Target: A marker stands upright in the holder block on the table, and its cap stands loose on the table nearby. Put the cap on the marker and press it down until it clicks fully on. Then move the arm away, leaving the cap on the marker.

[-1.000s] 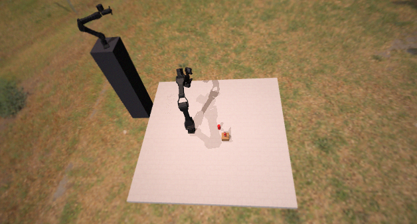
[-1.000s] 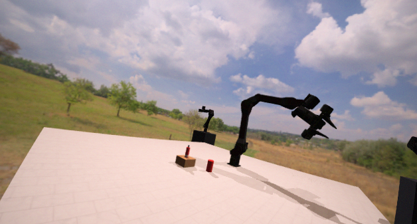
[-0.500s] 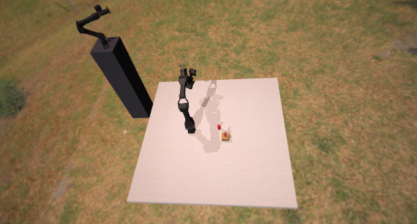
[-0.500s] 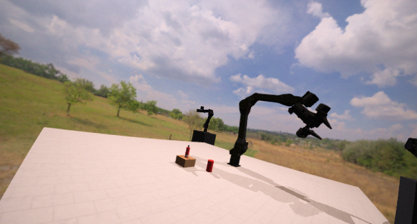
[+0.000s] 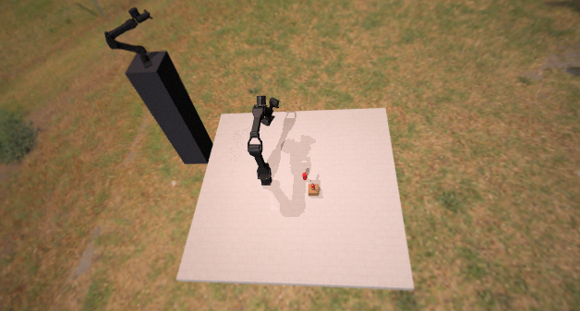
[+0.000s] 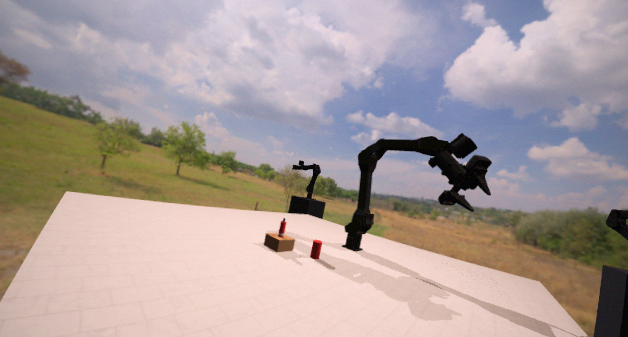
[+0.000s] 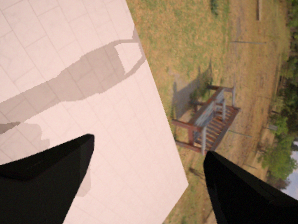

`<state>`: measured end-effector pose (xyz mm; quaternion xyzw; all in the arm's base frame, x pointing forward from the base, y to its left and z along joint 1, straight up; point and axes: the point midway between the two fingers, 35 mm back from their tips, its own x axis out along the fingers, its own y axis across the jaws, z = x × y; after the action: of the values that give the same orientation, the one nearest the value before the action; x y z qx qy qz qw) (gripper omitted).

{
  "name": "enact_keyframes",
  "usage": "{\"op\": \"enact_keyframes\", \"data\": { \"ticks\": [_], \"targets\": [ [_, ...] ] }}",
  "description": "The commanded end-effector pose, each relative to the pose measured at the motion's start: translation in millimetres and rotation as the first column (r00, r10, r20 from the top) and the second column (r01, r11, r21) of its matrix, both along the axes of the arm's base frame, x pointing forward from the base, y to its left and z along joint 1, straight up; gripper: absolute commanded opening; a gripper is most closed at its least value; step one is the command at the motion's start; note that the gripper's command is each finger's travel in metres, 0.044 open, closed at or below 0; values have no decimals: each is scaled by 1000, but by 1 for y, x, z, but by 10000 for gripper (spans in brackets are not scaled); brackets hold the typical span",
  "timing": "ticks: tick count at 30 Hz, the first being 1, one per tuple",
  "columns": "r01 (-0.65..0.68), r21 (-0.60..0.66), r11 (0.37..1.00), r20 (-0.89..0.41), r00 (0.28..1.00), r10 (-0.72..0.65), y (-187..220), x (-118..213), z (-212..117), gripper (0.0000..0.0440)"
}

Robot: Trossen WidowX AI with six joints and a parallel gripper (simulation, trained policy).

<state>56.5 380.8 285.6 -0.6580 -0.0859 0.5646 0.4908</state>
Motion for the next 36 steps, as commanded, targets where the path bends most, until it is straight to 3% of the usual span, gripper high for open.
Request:
{"op": "enact_keyframes", "data": {
  "ticks": [1,36],
  "targets": [
    [29,-8,1000,-34,999,-29,-7,8,0,328],
    [295,-207,933,-220,915,-338,-77,88,-34,331]
  ]
}}
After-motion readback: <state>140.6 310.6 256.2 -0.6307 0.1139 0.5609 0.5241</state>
